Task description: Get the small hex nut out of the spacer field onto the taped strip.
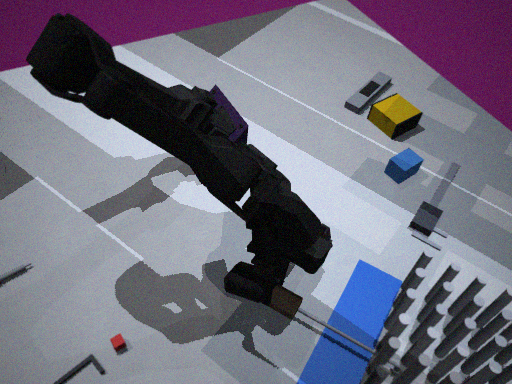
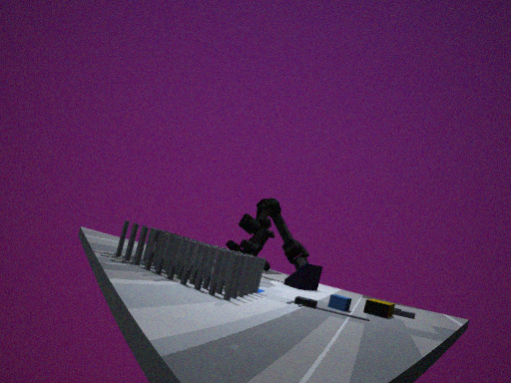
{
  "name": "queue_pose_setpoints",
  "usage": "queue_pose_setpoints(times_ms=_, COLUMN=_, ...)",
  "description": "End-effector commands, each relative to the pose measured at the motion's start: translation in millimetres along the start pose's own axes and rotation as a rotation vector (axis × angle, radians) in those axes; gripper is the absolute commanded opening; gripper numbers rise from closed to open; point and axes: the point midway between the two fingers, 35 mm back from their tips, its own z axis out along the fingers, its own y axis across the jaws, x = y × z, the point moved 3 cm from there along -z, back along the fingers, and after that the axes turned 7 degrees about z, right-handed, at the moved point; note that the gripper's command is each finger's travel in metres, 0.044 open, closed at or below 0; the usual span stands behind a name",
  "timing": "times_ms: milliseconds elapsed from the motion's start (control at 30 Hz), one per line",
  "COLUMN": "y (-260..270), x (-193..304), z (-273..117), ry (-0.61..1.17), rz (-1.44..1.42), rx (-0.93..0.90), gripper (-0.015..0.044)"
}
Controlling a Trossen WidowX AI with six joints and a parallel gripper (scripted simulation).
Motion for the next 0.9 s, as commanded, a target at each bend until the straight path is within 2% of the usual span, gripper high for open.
queue_pose_setpoints(times_ms=0, y=-0.4, x=2.0, z=-1.1, ry=-0.004, rz=-0.002, rx=0.0, gripper=0.0)
queue_pose_setpoints(times_ms=867, y=-2.1, x=15.6, z=-5.0, ry=-0.003, rz=-0.003, rx=-0.001, gripper=0.0)
